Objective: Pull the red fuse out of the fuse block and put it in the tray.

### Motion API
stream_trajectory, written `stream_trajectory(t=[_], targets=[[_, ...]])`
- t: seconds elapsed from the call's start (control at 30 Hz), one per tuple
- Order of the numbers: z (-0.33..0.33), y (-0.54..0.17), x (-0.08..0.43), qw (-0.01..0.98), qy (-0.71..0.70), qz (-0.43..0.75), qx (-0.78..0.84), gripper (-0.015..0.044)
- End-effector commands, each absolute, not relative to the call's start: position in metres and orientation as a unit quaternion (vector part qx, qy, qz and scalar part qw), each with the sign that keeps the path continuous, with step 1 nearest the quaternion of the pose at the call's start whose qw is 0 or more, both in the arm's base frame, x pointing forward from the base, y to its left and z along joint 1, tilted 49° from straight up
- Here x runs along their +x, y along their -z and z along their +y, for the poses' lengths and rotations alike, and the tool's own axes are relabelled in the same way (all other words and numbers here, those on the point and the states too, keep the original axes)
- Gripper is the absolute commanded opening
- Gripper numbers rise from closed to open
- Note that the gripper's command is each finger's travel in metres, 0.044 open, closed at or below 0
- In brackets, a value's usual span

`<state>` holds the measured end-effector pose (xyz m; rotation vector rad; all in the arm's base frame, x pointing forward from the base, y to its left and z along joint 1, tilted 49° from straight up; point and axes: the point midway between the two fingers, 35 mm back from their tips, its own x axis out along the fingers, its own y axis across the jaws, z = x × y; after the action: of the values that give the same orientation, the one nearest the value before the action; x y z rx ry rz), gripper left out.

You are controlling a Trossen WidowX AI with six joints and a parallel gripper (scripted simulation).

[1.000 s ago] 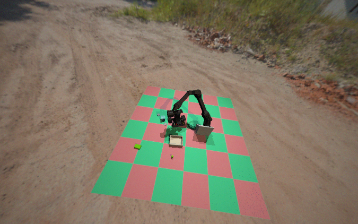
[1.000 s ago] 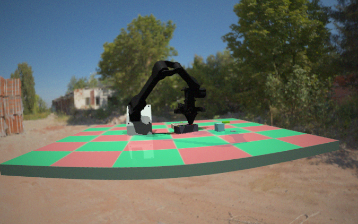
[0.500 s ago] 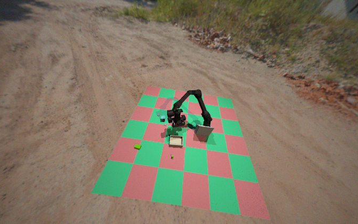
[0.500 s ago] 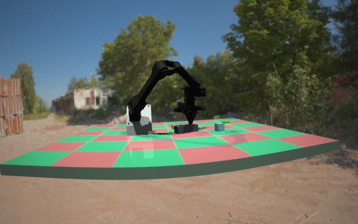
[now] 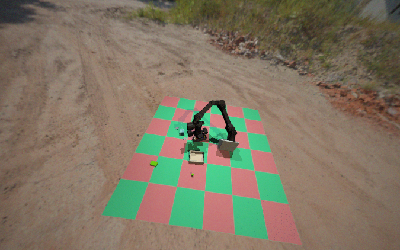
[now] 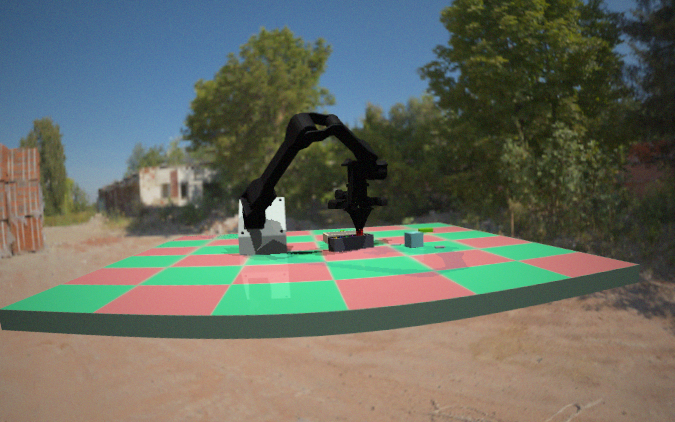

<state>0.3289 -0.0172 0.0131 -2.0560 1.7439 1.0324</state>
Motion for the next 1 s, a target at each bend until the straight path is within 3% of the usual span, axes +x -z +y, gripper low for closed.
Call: stream_trajectory(t=[0.0,0.97], targets=[[-0.015,-0.015,0.329,0.131,-0.355,0.600,-0.705,0.0000],[-0.005,-0.024,0.328,0.129,-0.355,0.600,-0.705,0.0000]])
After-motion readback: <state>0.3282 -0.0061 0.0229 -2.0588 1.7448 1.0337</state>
